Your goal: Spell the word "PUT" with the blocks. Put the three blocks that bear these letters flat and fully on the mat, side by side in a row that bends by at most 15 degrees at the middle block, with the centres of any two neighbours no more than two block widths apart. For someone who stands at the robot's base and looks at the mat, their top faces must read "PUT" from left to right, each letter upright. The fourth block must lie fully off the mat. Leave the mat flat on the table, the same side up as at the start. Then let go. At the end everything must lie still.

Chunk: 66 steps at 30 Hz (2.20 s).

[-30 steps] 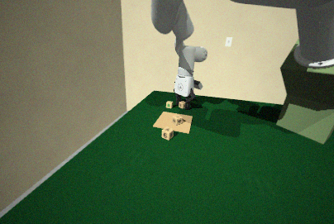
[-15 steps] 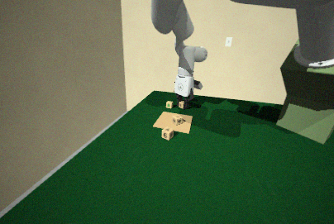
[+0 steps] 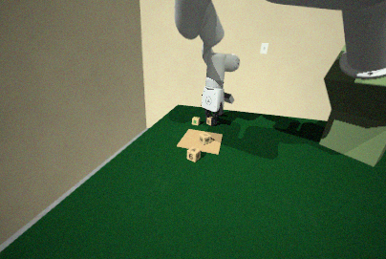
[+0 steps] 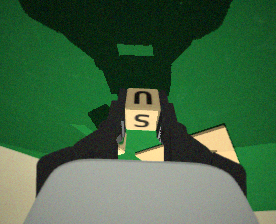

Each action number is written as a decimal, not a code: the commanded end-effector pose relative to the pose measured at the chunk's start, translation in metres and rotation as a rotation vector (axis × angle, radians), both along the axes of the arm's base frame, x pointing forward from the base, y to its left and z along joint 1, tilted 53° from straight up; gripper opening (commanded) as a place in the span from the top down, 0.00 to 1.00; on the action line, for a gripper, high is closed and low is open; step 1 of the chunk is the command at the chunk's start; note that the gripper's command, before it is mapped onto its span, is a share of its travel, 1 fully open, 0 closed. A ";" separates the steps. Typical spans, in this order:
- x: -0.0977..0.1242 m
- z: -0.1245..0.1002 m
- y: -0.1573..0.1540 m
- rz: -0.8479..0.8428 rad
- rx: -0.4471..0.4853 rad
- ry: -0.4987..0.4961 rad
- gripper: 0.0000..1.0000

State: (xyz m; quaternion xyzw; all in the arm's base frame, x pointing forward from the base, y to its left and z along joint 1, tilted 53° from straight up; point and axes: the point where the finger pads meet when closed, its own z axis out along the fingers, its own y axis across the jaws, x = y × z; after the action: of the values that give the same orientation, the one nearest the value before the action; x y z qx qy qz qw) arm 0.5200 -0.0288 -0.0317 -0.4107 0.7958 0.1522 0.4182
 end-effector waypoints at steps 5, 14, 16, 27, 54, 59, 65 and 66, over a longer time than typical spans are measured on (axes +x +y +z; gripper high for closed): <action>0.000 0.001 -0.001 -0.002 -0.001 -0.002 0.73; 0.000 0.001 -0.001 -0.002 -0.001 -0.002 0.73; 0.000 0.001 -0.001 -0.002 -0.001 -0.002 0.73; 0.000 0.001 -0.001 -0.002 -0.001 -0.002 0.73; -0.054 0.061 -0.060 -0.002 -0.001 -0.002 0.73; -0.054 0.061 -0.060 -0.002 -0.001 -0.002 0.73; -0.054 0.061 -0.060 0.001 -0.003 -0.004 0.73; -0.054 0.061 -0.060 0.001 -0.003 -0.004 0.73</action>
State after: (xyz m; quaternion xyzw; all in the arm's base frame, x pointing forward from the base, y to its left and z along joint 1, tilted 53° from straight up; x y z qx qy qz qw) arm 0.4659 -0.0869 0.0283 -0.4111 0.7955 0.1523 0.4182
